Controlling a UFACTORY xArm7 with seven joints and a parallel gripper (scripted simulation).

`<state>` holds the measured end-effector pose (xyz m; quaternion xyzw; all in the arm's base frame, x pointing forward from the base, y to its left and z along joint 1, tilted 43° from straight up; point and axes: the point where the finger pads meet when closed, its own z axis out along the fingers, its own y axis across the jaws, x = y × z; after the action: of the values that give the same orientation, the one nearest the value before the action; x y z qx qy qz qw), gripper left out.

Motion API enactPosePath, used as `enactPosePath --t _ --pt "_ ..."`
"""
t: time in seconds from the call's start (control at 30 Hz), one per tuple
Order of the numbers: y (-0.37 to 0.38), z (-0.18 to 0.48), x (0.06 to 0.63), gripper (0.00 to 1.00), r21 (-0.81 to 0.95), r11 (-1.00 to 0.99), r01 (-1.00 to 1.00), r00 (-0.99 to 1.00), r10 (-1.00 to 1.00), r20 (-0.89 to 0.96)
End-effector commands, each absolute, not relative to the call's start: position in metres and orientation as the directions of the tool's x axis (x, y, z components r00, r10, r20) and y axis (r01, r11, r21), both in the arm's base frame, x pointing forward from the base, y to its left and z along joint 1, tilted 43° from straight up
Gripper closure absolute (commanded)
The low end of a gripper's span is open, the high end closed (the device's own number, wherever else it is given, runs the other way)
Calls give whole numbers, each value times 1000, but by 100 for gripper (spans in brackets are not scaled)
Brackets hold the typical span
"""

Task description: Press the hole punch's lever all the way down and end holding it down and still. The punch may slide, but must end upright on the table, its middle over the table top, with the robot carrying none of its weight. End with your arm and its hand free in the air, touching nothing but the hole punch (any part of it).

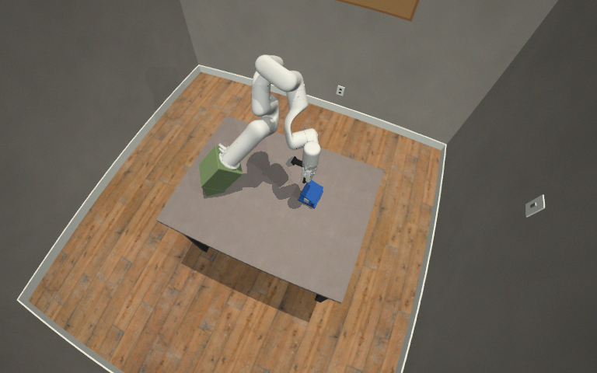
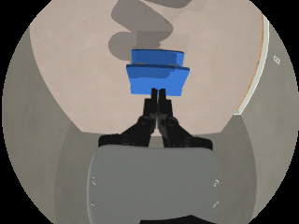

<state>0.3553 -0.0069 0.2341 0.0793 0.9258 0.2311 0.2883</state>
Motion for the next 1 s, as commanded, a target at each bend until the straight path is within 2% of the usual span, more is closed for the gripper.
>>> enactPosePath --t 0.0,0.97 --pt "-7 235 356 100 474 881 13 -820 281 -499" --pt "5 212 375 100 474 881 14 -820 281 -499"
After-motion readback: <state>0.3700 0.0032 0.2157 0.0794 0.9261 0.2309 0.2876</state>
